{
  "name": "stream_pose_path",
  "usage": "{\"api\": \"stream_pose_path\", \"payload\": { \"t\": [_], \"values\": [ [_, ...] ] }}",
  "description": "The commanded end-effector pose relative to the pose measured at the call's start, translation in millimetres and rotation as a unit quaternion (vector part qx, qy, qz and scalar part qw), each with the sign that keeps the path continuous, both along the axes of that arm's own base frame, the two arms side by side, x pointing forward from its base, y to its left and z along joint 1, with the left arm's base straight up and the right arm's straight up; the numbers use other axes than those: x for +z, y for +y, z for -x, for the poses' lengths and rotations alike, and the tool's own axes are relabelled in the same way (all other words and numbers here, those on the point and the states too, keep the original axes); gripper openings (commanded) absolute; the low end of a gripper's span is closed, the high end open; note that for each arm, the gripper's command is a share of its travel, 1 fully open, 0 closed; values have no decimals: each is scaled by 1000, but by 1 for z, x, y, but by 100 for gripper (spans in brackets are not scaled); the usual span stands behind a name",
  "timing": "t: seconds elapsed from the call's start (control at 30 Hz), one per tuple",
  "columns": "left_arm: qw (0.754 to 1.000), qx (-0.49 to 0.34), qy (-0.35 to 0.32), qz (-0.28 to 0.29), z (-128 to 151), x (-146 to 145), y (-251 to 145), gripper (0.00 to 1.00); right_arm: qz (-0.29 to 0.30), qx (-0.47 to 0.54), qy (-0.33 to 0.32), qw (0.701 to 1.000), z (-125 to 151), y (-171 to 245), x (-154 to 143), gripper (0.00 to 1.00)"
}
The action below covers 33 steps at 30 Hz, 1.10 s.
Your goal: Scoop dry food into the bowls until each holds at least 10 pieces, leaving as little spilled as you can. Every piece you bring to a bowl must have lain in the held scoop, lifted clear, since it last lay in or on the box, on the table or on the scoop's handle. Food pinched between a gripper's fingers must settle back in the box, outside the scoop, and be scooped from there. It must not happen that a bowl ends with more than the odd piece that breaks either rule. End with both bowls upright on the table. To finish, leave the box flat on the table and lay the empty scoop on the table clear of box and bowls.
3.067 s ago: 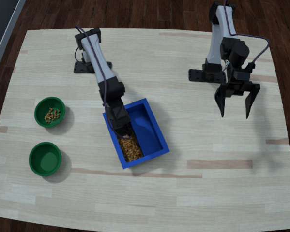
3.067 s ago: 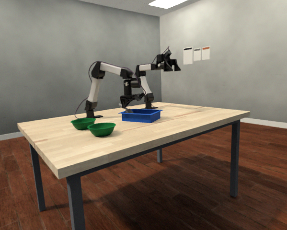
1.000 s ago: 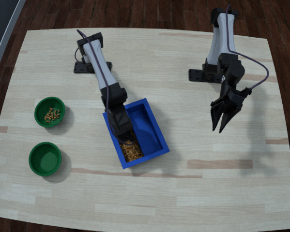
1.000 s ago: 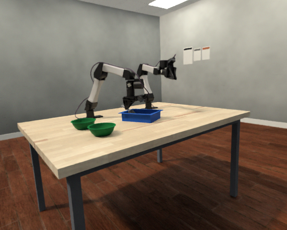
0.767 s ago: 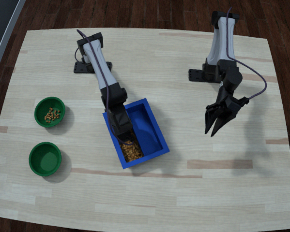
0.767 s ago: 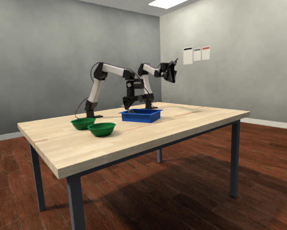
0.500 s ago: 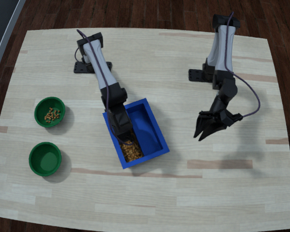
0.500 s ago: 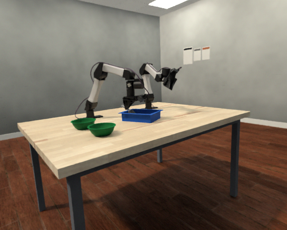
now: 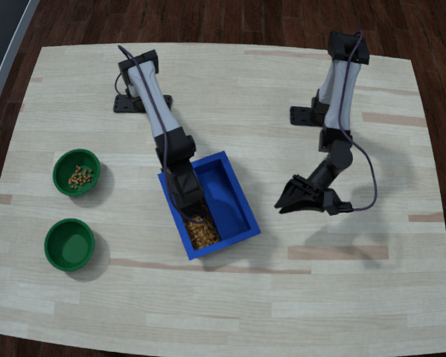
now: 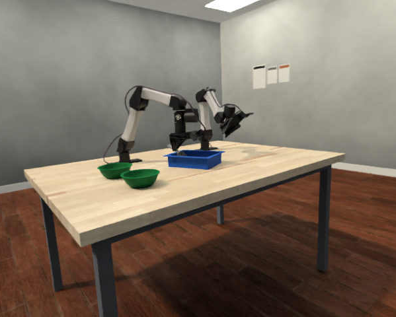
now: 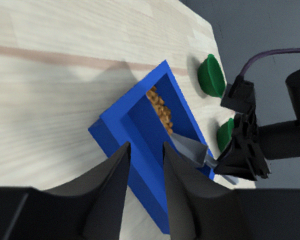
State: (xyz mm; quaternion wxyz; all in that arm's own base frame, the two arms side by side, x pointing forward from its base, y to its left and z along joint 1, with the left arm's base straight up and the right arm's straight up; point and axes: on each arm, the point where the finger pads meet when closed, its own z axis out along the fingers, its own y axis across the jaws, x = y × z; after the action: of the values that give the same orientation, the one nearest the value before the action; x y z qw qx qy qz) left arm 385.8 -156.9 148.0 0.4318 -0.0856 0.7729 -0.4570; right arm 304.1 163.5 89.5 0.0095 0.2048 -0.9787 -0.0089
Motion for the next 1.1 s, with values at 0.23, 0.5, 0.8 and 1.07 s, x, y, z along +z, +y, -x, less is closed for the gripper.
{"api": "stream_pose_path", "payload": {
  "t": [0.23,0.5,0.8,1.07],
  "values": [
    [987,-82,78,115,39,-21,-34,27,-18,0,-41,999,-16,5,18,0],
    [953,-141,195,184,88,-53,-51,27,-18,0,-41,999,-16,5,18,0],
    [943,-139,225,200,96,-64,-49,27,-18,0,-41,999,-16,5,18,0],
    [943,-136,234,191,90,-71,-62,27,-18,0,-41,999,-16,5,18,0]
  ]
}}
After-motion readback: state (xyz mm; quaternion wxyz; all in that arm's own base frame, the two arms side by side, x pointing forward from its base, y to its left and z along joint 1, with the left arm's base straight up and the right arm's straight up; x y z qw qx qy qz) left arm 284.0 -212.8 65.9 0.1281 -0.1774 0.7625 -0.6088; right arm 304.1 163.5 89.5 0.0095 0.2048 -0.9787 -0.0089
